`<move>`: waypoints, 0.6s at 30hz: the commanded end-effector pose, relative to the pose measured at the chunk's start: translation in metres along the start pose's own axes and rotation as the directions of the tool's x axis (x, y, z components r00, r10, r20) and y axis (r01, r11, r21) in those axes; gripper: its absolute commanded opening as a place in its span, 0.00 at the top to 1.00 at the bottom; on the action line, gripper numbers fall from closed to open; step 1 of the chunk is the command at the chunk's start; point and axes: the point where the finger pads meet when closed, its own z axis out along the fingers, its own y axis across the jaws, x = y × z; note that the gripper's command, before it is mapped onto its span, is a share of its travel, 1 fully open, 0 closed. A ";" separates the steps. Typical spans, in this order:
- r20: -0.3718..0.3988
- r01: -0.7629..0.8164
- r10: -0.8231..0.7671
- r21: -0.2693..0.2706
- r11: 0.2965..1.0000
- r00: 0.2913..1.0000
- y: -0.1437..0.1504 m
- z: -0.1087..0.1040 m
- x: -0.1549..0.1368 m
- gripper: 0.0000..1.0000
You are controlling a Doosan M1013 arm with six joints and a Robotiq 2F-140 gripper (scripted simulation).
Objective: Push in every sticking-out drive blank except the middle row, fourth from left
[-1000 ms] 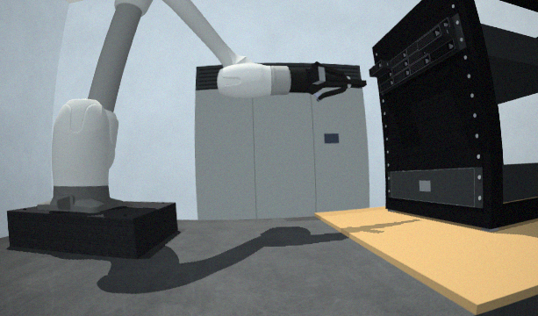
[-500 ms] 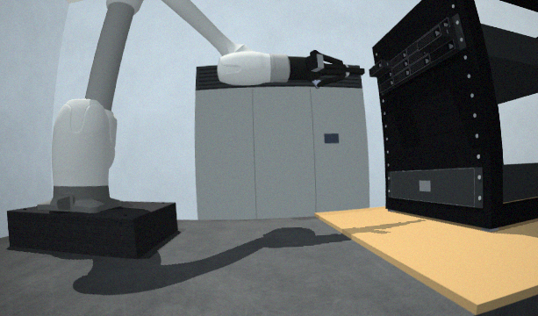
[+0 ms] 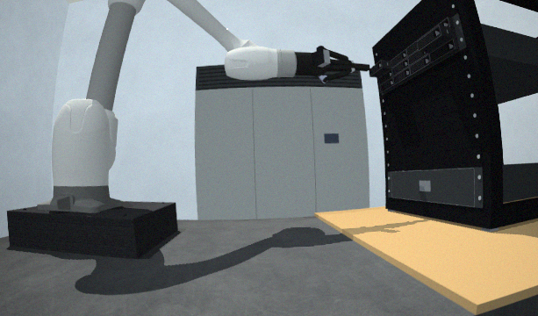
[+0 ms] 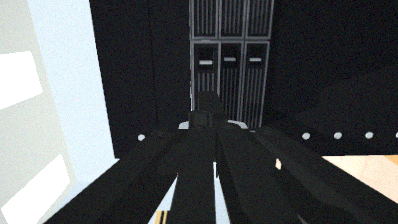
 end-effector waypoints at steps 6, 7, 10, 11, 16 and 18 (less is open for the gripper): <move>0.000 -0.001 0.001 0.001 1.000 1.000 -0.001 0.018 0.000 0.90; 0.000 -0.001 0.001 0.001 1.000 1.000 -0.001 0.018 0.000 0.90; 0.000 -0.001 0.001 0.001 1.000 1.000 -0.001 0.018 0.000 0.90; 0.000 -0.001 0.001 0.001 1.000 1.000 -0.001 0.018 0.000 0.90; 0.000 -0.001 0.001 0.001 1.000 1.000 -0.001 0.018 0.000 0.90; 0.000 -0.001 0.001 0.001 1.000 1.000 -0.001 0.018 0.000 0.90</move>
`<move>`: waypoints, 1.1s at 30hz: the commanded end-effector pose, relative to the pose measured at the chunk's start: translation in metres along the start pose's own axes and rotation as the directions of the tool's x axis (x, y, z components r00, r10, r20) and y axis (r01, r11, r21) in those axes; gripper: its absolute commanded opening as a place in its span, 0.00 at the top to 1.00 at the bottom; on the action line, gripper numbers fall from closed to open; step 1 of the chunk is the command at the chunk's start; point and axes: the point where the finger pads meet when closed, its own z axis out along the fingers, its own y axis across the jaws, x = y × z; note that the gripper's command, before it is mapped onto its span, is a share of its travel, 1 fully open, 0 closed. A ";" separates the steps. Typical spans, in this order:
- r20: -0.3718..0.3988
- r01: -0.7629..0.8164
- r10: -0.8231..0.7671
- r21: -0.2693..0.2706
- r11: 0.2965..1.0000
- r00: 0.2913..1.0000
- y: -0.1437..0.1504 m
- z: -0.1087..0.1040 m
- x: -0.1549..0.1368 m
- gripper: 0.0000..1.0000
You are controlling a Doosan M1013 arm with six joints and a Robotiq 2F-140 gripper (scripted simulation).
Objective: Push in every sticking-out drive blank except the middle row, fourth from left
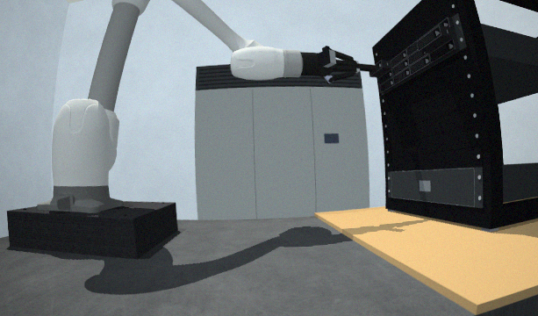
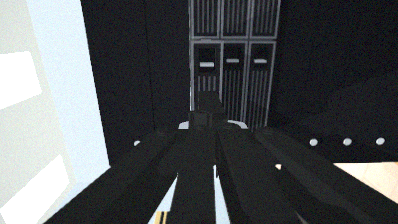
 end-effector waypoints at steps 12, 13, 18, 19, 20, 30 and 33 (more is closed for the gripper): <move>0.000 -0.001 0.001 0.001 1.000 1.000 -0.001 0.000 0.000 0.90; 0.000 -0.001 0.001 0.001 1.000 1.000 -0.001 0.000 0.000 0.90; 0.000 -0.001 0.001 0.001 1.000 1.000 -0.001 0.000 0.000 0.90; 0.000 -0.001 0.001 0.001 1.000 1.000 -0.001 0.000 0.000 0.90; 0.000 -0.001 0.001 0.001 1.000 1.000 -0.001 0.000 0.000 0.90; 0.000 -0.001 0.001 0.001 1.000 1.000 -0.001 0.009 0.000 0.90; 0.000 -0.001 0.001 0.001 1.000 1.000 -0.001 0.010 0.000 0.90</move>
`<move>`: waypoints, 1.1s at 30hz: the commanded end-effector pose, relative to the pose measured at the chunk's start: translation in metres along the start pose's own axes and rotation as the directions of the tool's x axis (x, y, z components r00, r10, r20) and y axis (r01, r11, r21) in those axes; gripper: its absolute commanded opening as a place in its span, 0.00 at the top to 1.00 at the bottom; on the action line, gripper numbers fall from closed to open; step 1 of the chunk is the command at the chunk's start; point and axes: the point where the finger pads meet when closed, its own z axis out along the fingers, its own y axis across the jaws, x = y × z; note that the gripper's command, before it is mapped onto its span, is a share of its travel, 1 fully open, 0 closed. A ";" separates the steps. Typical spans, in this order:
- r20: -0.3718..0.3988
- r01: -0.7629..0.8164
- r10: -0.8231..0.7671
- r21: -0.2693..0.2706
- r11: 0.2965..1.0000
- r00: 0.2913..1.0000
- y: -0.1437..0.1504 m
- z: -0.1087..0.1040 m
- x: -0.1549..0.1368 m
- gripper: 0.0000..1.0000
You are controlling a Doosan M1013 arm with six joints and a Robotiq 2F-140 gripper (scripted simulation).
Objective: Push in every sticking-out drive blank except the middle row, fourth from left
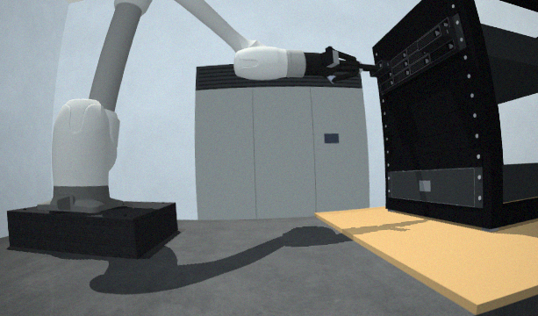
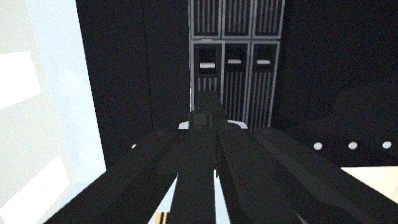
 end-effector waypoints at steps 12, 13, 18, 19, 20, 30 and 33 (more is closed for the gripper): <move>0.000 -0.001 0.001 0.001 1.000 1.000 -0.001 0.003 0.000 0.90; 0.000 -0.001 0.001 0.001 1.000 1.000 -0.001 0.004 0.000 0.90; 0.000 -0.001 0.001 0.001 1.000 1.000 -0.001 0.010 0.000 0.90; 0.000 -0.001 0.001 0.001 1.000 1.000 -0.001 0.010 0.000 0.90; 0.000 -0.001 0.001 0.001 1.000 1.000 -0.001 0.010 0.000 0.90; 0.000 -0.001 0.001 0.001 1.000 1.000 -0.001 0.012 0.000 0.90; 0.000 -0.001 0.001 0.001 1.000 1.000 -0.001 0.016 0.000 0.90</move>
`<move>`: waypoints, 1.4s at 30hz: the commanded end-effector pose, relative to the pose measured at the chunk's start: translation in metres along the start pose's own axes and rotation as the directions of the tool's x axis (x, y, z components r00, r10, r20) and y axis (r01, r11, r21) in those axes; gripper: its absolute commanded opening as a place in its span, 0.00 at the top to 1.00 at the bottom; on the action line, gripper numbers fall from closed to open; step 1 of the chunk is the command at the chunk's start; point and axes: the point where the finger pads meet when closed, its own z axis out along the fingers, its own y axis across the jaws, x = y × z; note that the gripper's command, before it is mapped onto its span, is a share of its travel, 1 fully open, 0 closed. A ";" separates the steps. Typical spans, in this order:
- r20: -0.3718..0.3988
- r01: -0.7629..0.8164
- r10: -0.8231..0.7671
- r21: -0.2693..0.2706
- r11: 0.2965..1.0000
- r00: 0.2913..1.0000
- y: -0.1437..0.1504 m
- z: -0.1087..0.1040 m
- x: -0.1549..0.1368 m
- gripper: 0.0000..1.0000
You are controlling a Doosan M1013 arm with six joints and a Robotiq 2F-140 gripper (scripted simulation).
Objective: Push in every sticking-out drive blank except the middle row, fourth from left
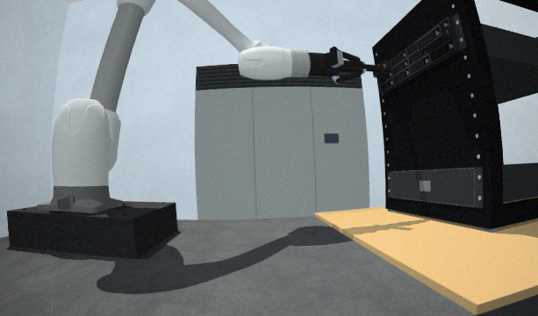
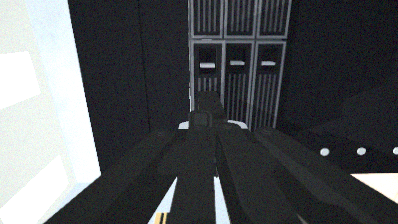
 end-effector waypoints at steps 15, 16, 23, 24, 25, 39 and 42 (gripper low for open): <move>0.000 -0.001 0.001 0.001 1.000 1.000 -0.001 0.007 0.000 0.90; 0.000 -0.001 0.001 0.001 1.000 1.000 -0.001 0.007 0.000 0.90; 0.000 -0.001 0.001 0.001 1.000 1.000 -0.001 0.009 0.000 0.90; 0.000 -0.001 0.001 0.001 1.000 1.000 -0.001 0.009 0.000 0.90; 0.000 -0.001 0.001 0.001 1.000 1.000 -0.001 0.009 0.000 0.90; 0.000 -0.001 0.001 0.001 1.000 1.000 -0.001 0.012 0.000 0.90; 0.000 -0.001 0.001 0.001 1.000 1.000 -0.001 0.012 0.000 0.90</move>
